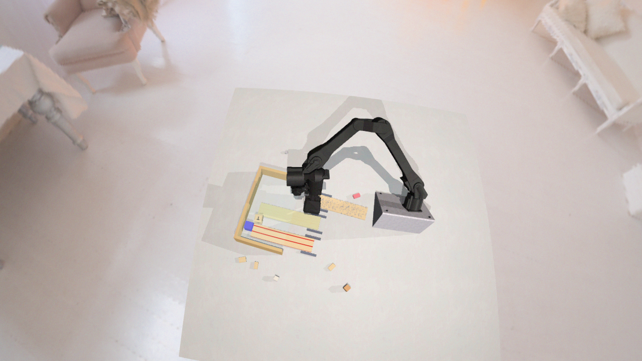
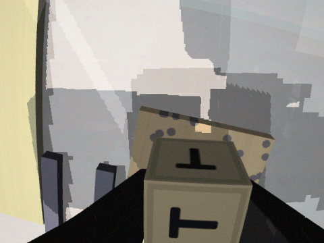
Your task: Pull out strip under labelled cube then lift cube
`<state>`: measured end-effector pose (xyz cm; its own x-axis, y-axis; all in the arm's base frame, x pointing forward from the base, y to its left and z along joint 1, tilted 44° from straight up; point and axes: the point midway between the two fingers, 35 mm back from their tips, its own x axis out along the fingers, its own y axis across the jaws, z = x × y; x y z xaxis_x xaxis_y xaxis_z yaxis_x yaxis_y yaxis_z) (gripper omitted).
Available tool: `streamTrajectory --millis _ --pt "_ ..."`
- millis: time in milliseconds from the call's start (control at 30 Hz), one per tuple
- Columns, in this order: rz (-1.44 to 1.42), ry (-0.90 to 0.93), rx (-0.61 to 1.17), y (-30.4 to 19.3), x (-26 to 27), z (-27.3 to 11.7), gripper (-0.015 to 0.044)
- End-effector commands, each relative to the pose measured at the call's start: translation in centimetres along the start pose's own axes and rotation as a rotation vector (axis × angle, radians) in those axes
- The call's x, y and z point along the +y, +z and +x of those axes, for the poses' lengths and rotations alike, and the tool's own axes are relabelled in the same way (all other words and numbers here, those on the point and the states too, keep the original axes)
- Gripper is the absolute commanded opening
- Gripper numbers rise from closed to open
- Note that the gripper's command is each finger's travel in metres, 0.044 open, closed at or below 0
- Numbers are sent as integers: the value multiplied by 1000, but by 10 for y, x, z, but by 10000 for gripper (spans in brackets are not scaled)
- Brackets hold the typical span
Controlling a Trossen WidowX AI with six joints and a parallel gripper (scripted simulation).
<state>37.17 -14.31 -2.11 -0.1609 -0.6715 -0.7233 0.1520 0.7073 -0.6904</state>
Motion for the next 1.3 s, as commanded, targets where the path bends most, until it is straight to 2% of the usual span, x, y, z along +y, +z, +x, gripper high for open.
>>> streamTrajectory --millis 0,333,767,900,1100,1267 --pt "-4 2 -4 -13 3 -13 0" --pt "-11 -1 -4 -54 6 -39 0" --pt "-12 -1 -2 -90 9 -39 0" --pt "-12 0 -2 -92 9 -43 0" --pt "-12 1 -2 -92 10 -74 0" --pt "-12 1 -2 -92 10 -75 0"
